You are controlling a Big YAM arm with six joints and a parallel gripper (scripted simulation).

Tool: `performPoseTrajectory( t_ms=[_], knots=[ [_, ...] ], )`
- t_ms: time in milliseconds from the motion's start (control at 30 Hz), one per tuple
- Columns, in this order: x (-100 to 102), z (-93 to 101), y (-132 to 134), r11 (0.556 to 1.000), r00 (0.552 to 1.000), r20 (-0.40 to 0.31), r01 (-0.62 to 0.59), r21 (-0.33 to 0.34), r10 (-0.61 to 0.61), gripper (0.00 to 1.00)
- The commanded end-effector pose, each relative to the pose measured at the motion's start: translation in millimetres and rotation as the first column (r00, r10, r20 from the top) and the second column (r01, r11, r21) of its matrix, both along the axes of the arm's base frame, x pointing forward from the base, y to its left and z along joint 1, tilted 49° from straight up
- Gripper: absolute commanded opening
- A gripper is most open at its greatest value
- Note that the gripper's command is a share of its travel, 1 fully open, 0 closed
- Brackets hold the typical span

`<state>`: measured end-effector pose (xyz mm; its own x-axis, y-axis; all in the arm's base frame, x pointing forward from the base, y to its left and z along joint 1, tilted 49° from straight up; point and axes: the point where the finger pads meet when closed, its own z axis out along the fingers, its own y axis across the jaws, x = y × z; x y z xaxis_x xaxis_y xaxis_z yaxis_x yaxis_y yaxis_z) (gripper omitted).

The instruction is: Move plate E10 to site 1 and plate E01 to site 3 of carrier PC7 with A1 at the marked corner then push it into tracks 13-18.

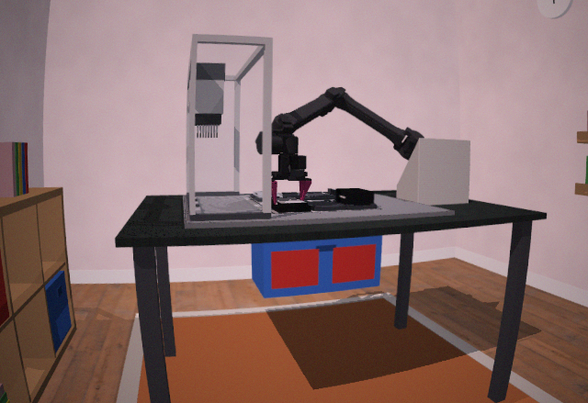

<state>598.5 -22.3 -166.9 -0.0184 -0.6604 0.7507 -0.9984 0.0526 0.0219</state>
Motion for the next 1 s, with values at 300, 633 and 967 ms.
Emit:
performPoseTrajectory(
  t_ms=[300, 633, 967],
  knots=[
    [13, 11.1, 10, 1.000, 0.999, 0.032, -0.015, 0.009, 0.015, 0.00],
    [16, 24.6, 24, 0.999, 0.999, 0.038, -0.034, 0.011, 0.034, 0.00],
    [26, 46.9, 47, 0.999, 0.997, 0.071, -0.032, 0.014, 0.031, 0.00]
  ],
)
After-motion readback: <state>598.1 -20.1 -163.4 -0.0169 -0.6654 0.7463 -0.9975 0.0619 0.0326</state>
